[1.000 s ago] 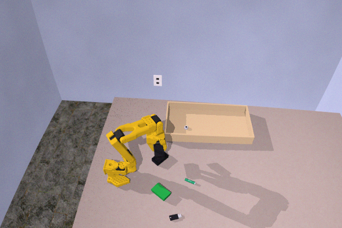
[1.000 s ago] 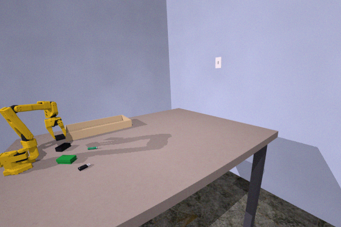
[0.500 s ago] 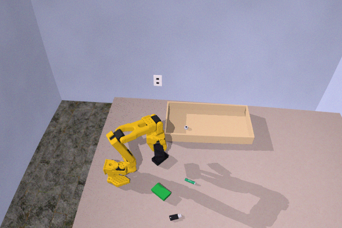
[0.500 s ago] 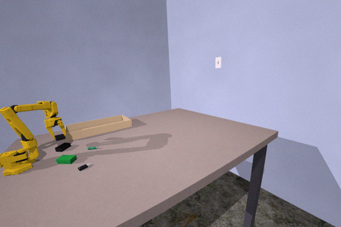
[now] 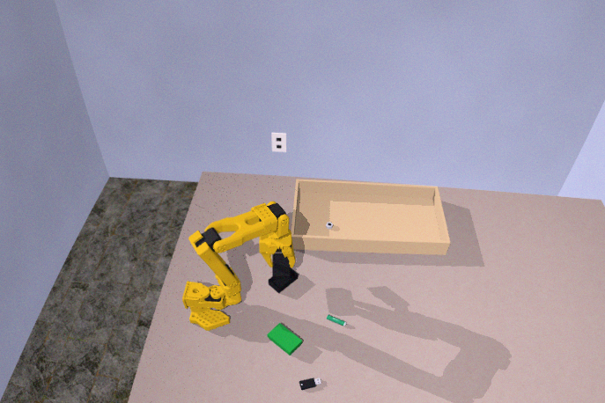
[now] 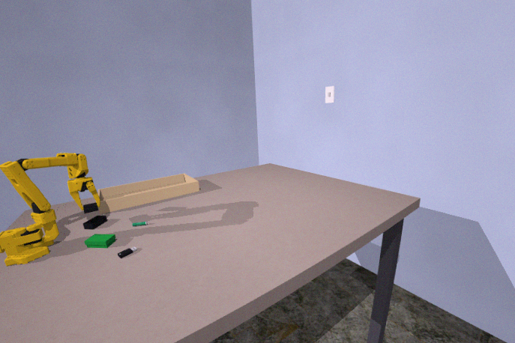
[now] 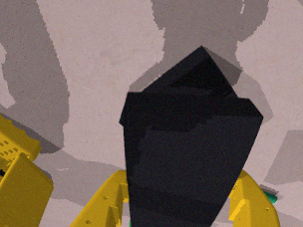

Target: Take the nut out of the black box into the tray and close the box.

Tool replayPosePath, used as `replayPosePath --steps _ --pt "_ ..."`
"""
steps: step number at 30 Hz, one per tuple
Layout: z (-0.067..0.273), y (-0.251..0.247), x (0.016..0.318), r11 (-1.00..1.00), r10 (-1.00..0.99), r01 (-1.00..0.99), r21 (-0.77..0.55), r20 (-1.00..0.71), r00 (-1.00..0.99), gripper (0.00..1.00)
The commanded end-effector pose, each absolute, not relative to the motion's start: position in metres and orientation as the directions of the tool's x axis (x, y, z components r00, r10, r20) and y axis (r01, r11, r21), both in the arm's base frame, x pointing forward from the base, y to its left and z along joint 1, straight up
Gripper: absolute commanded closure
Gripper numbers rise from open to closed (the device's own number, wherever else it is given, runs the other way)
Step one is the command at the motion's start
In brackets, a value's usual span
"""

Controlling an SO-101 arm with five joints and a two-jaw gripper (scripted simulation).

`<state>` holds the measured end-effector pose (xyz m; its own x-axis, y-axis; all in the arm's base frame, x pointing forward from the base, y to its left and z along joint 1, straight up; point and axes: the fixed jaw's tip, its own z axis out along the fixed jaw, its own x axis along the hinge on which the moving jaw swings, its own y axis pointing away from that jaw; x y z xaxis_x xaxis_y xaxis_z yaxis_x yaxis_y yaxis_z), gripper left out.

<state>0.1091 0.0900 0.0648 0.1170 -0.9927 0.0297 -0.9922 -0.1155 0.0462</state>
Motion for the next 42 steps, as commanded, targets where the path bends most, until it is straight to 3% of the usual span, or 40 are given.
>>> replayPosePath --steps 1,12,42 --pt "0.07 0.0973 0.1149 -0.097 -0.995 -0.995 0.0 0.0 0.097 0.79" --pt "0.07 0.1002 0.1161 -0.001 -1.0 -1.0 0.0 0.0 0.001 0.79" --pt "0.07 0.1007 0.1163 0.02 -1.0 -1.0 0.0 0.0 -0.02 0.79"
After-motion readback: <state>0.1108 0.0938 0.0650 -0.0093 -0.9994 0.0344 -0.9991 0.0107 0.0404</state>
